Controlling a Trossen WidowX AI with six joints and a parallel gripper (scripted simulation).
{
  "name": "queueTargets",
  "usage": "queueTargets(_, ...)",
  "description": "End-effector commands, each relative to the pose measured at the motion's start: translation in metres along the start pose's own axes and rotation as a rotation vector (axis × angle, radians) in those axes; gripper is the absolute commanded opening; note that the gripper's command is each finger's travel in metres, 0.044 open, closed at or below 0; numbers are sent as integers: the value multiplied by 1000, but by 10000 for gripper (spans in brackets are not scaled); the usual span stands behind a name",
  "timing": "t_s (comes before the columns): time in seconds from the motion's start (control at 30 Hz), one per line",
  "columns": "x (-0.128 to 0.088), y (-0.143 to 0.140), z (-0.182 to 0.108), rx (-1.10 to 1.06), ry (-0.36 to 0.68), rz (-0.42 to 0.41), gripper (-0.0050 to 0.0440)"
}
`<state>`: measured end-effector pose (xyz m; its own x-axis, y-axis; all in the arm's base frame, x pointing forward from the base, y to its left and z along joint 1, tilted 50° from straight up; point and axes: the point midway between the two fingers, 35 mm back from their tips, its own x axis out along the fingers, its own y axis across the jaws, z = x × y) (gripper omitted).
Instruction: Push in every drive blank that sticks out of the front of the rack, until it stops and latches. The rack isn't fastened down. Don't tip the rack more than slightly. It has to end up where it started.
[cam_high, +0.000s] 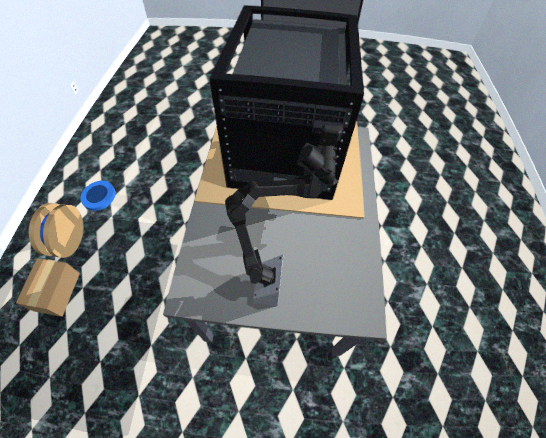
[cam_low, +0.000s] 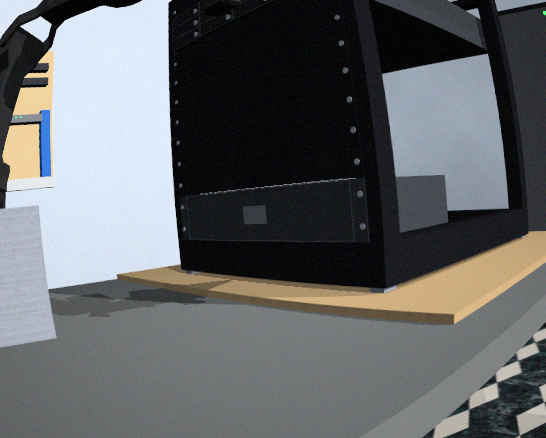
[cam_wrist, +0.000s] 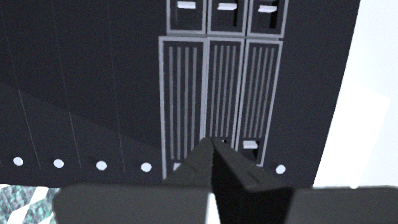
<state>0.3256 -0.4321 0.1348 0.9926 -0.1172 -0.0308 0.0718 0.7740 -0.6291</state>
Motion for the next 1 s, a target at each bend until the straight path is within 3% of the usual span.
queueTargets(0.0, -3, 6, 8, -24, -7, -13, -50)
queueTargets(0.37, 13, 5, 8, -24, -7, -13, -50)
queueTargets(0.97, 14, 5, 8, -24, -7, -13, -50)
